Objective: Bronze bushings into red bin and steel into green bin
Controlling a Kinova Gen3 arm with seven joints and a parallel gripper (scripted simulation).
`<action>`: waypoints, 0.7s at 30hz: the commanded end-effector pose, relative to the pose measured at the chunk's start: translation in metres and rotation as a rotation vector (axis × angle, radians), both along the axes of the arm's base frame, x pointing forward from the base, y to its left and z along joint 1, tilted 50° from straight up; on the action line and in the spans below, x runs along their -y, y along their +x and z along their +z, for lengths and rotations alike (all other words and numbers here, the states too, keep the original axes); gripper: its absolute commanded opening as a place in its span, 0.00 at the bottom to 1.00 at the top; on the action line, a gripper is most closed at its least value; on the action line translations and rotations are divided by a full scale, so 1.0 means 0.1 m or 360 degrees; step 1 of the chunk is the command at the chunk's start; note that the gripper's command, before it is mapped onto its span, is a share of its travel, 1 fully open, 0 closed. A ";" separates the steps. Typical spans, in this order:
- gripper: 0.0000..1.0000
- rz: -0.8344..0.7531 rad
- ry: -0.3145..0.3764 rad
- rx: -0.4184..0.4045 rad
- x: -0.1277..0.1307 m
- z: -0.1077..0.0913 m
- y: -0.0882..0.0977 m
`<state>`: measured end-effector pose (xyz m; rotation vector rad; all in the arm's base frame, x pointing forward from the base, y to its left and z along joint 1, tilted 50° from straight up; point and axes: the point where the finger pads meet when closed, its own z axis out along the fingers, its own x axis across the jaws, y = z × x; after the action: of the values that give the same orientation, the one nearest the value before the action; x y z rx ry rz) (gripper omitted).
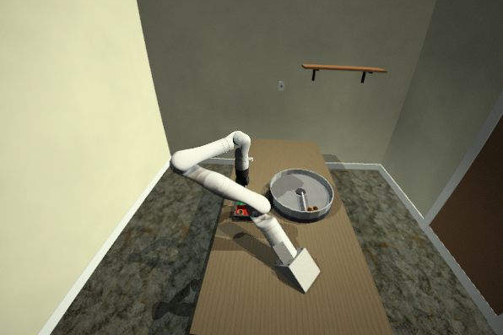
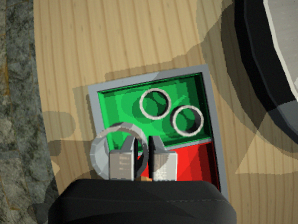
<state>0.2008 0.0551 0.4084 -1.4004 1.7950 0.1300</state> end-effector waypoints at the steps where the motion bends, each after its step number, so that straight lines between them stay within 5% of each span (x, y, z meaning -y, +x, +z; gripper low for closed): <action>1: 0.00 -0.0001 0.0000 0.0002 0.00 0.00 0.00; 21: 0.00 -0.0001 0.0000 0.0002 -0.25 -0.29 0.25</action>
<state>0.2256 0.0792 0.3804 -1.4013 1.7924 0.1245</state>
